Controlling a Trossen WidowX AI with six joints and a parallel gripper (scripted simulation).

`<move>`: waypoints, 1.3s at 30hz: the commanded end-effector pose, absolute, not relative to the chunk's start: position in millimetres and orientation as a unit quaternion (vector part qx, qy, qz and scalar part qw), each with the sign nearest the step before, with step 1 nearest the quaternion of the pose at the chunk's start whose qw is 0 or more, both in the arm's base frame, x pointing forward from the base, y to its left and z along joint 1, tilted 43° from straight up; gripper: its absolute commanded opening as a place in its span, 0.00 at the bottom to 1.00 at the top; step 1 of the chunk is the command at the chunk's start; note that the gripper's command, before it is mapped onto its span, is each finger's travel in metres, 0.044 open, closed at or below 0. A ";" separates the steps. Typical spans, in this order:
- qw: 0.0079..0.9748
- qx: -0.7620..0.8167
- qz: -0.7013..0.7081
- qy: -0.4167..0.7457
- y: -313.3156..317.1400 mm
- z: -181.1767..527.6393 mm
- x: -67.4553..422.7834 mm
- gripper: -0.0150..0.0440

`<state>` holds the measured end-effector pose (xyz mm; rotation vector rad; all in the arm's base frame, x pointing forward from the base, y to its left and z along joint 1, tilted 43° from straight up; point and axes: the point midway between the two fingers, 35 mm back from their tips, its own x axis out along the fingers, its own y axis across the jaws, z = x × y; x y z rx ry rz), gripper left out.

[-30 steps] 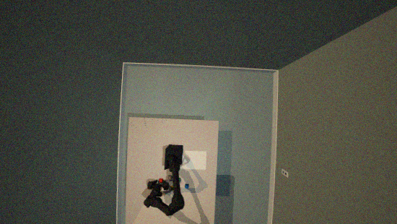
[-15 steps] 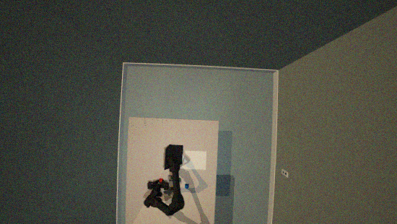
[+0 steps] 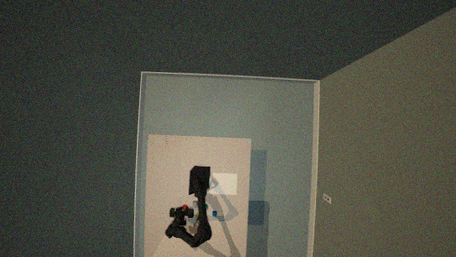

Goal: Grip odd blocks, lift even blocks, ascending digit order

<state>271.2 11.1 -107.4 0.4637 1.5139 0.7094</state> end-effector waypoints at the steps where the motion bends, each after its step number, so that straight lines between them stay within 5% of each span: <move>1: 0.647 0.206 0.311 0.665 11.3 -107.4 271.6 0.46; 39: 0.647 0.206 0.311 0.665 4.9 -100.7 272.5 0.46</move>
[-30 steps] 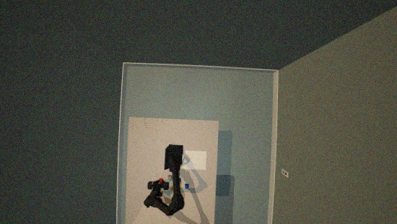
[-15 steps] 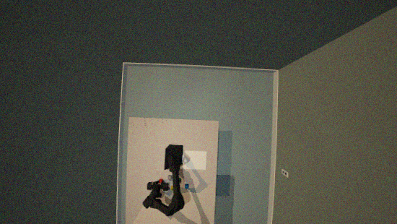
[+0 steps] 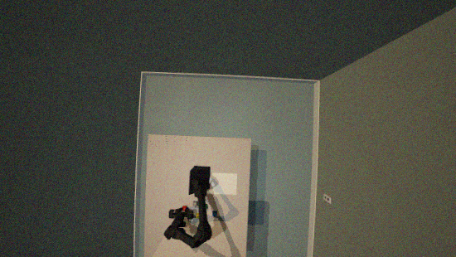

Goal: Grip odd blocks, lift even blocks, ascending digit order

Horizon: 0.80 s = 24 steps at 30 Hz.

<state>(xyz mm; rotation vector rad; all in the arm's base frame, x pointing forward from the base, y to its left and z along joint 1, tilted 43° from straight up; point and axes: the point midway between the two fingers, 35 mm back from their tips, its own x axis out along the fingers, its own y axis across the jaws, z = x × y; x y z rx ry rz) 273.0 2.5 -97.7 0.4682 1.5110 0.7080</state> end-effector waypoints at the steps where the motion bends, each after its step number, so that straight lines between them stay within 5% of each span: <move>1: 0.647 0.206 0.311 0.665 6.1 -102.0 272.4 0.46; 16: 0.647 0.206 0.311 0.665 11.3 -107.4 271.6 0.46; 24: 0.647 0.206 0.311 0.665 11.3 -107.4 271.6 0.81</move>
